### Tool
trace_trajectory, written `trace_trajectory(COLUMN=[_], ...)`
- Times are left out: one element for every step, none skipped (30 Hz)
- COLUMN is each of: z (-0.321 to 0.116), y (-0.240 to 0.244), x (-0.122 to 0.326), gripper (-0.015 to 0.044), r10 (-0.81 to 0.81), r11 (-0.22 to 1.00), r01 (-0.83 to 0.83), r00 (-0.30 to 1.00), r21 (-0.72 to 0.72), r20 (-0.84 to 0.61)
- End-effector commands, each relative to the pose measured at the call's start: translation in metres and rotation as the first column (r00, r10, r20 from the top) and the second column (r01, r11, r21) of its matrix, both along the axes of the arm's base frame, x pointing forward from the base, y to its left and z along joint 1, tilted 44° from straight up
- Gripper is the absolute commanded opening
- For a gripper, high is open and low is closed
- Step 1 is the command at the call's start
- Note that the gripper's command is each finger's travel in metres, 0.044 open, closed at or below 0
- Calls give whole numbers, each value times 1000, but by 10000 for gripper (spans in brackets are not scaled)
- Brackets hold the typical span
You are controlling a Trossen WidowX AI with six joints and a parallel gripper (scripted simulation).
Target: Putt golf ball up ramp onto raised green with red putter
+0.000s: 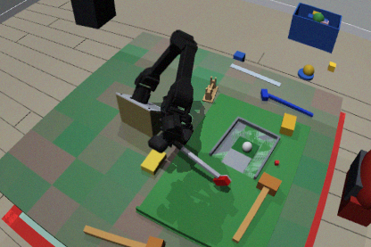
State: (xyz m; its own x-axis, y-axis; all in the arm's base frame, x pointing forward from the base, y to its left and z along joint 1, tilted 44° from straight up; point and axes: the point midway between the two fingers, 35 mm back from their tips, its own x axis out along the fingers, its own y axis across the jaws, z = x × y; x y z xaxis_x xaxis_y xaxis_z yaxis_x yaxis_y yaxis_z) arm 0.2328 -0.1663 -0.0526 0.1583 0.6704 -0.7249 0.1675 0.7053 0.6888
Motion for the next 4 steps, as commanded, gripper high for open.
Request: trace_trajectory(z=[0, 0, 0, 0], y=[0, 0, 0, 0], x=[0, 0, 0, 0], gripper=[0, 0, 0, 0], r10=[-3, -3, -3, -3], r11=[1000, 1000, 1000, 1000], r01=[3, 3, 3, 3], r00=[1000, 1000, 1000, 1000], r21=[0, 0, 0, 0], r20=[0, 0, 0, 0])
